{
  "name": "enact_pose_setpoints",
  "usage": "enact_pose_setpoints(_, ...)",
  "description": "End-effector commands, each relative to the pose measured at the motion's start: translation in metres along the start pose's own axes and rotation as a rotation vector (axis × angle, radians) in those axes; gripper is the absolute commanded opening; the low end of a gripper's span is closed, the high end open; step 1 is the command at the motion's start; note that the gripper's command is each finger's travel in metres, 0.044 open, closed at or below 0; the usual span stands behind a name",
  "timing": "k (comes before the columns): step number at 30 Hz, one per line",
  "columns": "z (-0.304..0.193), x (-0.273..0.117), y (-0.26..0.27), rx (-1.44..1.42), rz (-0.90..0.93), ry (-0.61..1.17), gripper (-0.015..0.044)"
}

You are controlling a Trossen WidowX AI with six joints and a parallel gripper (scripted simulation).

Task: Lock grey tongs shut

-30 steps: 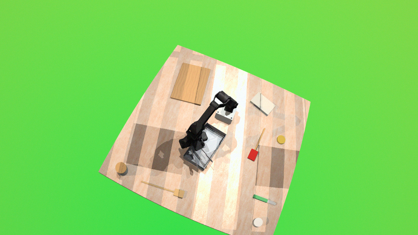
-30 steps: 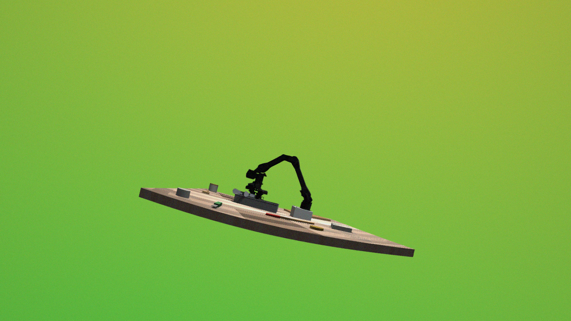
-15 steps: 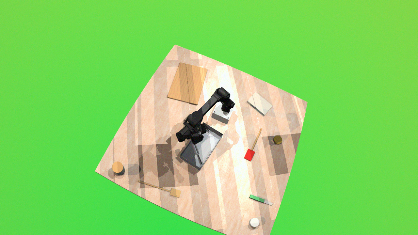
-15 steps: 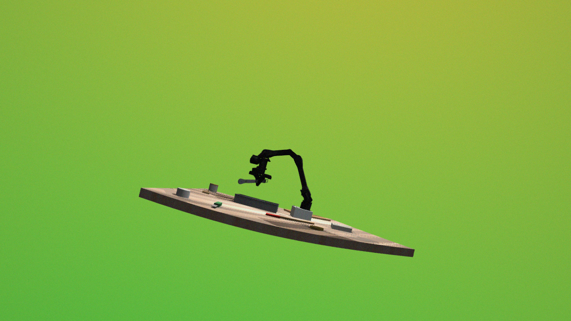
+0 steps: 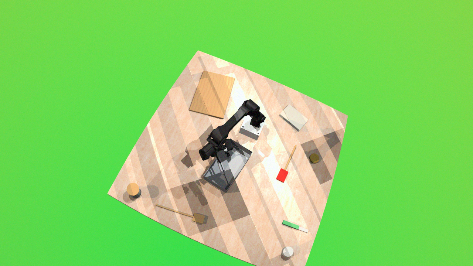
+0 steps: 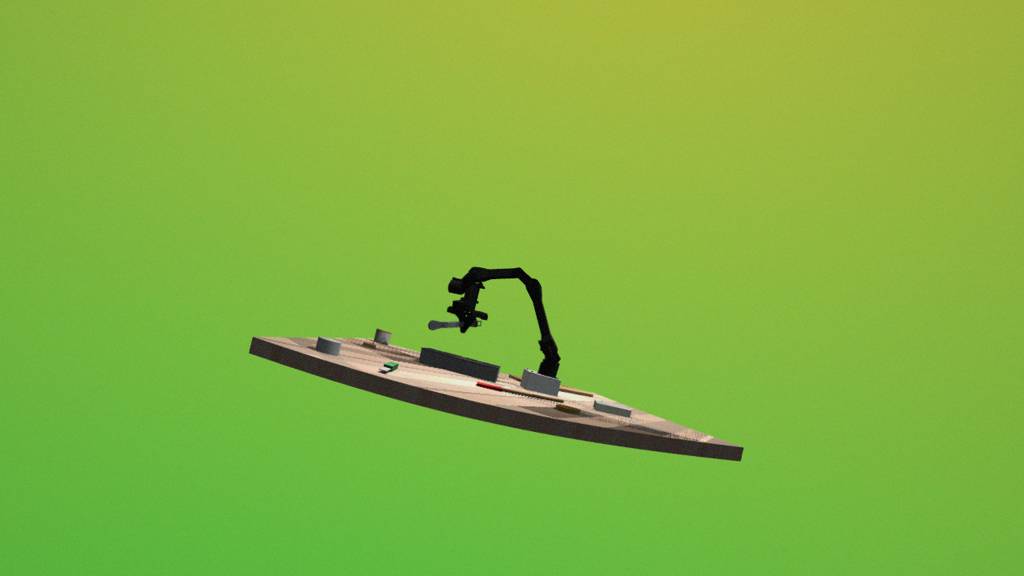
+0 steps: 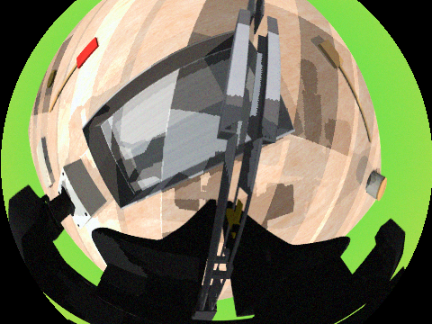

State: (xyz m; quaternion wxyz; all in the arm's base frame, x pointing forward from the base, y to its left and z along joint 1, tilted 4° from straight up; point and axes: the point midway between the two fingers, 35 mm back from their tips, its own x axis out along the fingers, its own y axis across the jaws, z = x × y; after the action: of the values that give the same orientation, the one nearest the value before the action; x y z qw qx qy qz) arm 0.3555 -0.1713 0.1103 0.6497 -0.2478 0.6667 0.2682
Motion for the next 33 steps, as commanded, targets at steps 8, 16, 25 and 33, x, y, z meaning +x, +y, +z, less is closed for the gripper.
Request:
enact_pose_setpoints(8, -0.041, -0.001, -0.012, -0.179, -0.004, 0.007, -0.0150)
enact_pose_setpoints(16, -0.081, -0.002, -0.020, -0.351, -0.006, 0.015, -0.0150)
enact_pose_setpoints(25, -0.127, -0.003, -0.023, -0.546, -0.003, 0.023, -0.0150)
enact_pose_setpoints(33, -0.167, -0.004, -0.022, -0.722, 0.002, 0.031, -0.0150)
